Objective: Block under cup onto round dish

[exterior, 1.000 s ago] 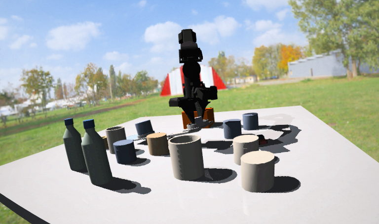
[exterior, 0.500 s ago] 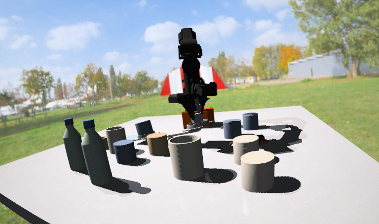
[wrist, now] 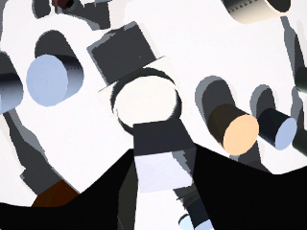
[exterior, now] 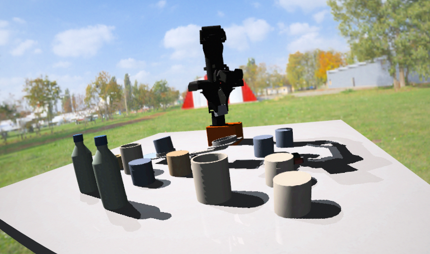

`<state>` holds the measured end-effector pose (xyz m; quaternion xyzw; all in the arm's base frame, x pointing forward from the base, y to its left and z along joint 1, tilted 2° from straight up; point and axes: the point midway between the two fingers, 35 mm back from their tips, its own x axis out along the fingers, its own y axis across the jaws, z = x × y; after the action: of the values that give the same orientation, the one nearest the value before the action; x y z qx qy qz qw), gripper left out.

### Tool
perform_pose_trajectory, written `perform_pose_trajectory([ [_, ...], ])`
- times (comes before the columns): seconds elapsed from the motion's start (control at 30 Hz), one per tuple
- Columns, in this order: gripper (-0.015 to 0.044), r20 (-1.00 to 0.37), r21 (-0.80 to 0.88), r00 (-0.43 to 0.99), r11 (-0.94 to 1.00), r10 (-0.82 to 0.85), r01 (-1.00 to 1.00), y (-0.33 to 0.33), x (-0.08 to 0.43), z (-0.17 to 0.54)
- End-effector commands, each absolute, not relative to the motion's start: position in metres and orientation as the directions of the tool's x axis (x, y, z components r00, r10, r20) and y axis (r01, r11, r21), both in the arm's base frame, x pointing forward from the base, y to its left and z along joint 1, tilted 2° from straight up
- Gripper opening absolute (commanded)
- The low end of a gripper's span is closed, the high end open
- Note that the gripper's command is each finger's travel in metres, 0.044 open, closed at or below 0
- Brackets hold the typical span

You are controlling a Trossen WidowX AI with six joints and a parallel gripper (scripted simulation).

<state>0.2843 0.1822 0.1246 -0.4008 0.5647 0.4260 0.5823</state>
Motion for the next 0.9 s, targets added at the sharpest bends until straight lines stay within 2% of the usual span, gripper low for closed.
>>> perform_pose_trajectory([
  [0.0, 0.0000, -0.999, 0.013, 0.000, 0.314, 0.043, -0.949, 0.175, 0.287, 0.127],
  [0.87, 0.0000, -0.999, -0.012, 0.022, 0.327, 0.025, -0.945, 0.050, 0.337, 0.090],
])
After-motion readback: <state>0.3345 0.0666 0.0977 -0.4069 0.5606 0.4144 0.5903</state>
